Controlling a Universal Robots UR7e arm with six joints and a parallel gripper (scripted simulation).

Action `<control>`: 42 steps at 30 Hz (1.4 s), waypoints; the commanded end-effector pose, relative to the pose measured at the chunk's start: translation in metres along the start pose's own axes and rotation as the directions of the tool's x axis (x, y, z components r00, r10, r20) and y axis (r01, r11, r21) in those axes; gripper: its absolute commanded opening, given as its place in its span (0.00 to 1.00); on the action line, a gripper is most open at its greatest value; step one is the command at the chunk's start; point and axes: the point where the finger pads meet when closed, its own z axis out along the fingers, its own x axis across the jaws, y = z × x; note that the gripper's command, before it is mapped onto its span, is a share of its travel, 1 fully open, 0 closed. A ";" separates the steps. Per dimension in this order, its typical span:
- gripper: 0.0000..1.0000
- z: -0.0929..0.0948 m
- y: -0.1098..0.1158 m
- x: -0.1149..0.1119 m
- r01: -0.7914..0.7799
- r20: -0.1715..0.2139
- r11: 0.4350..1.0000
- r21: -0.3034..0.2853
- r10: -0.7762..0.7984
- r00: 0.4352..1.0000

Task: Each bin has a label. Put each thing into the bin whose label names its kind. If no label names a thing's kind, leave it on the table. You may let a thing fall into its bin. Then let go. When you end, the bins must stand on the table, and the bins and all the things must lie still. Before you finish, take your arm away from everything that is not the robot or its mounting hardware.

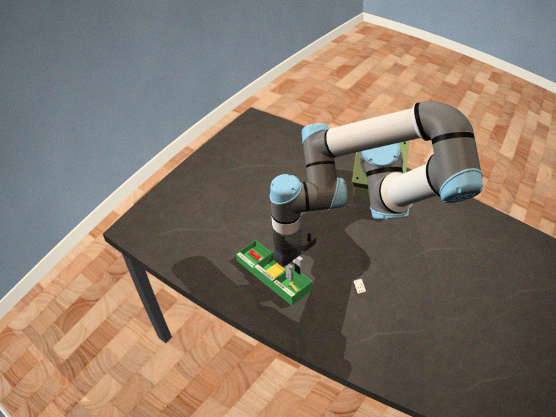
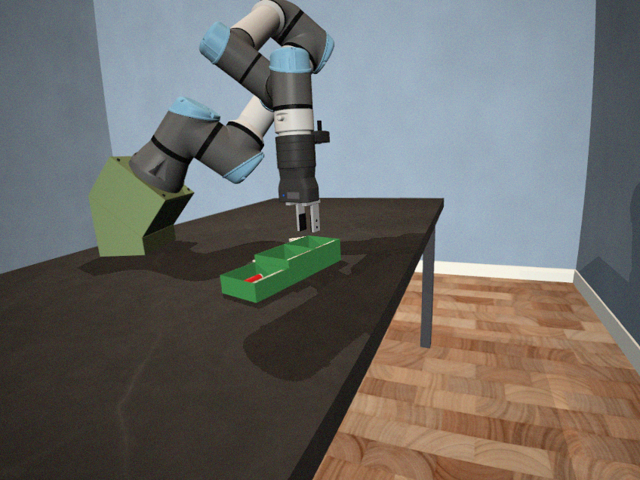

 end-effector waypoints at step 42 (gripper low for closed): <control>1.00 -0.134 0.000 0.000 0.000 0.001 1.000 0.001 0.000 1.000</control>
